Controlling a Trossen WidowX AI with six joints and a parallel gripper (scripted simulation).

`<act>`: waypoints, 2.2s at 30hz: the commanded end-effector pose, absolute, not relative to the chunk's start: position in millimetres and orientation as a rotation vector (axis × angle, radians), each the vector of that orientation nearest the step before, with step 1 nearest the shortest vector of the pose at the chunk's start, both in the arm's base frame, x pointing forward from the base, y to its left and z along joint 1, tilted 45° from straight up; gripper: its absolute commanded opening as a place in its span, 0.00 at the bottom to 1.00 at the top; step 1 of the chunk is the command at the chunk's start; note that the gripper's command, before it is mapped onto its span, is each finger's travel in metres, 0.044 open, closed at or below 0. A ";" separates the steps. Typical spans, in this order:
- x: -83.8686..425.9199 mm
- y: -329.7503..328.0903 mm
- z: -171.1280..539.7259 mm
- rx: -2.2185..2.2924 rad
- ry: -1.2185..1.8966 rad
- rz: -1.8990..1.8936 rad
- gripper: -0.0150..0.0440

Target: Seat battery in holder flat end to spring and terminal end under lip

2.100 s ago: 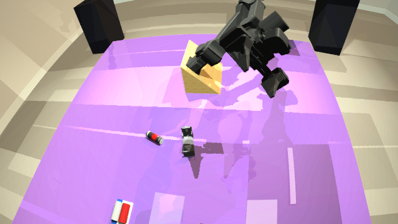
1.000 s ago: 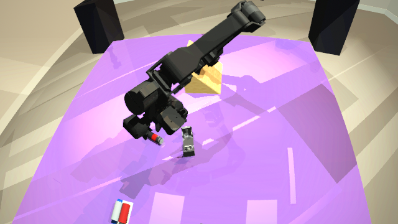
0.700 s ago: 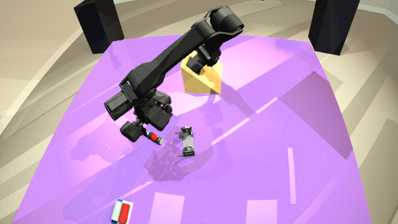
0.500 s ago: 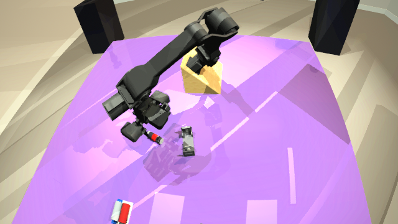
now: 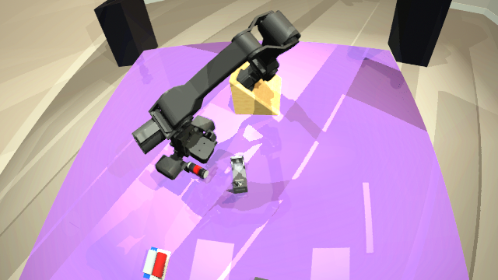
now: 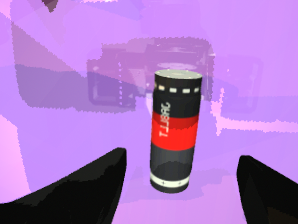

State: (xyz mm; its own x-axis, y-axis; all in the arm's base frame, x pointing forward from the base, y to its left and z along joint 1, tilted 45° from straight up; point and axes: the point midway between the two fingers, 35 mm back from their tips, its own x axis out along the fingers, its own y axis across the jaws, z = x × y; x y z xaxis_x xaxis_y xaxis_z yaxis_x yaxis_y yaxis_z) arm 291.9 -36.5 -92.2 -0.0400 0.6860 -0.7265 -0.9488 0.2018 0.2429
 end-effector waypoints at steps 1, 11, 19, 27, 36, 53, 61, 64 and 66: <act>289.5 -29.1 -98.7 -0.369 0.875 1.373 0.67; 288.4 -17.9 -109.9 -0.369 0.874 1.374 0.67; 287.1 -9.7 -117.7 -0.368 0.873 1.375 0.67; 287.0 -9.5 -117.9 -0.368 0.873 1.375 0.42; 287.2 -10.7 -116.8 -0.368 0.873 1.375 0.39; 292.7 -33.0 -61.7 -0.237 0.989 1.286 0.39; 294.5 -10.5 -26.3 0.003 1.175 1.113 0.39; 293.8 -2.0 -14.0 0.090 1.236 1.045 0.39; 292.9 3.7 -6.1 0.146 1.275 1.000 0.39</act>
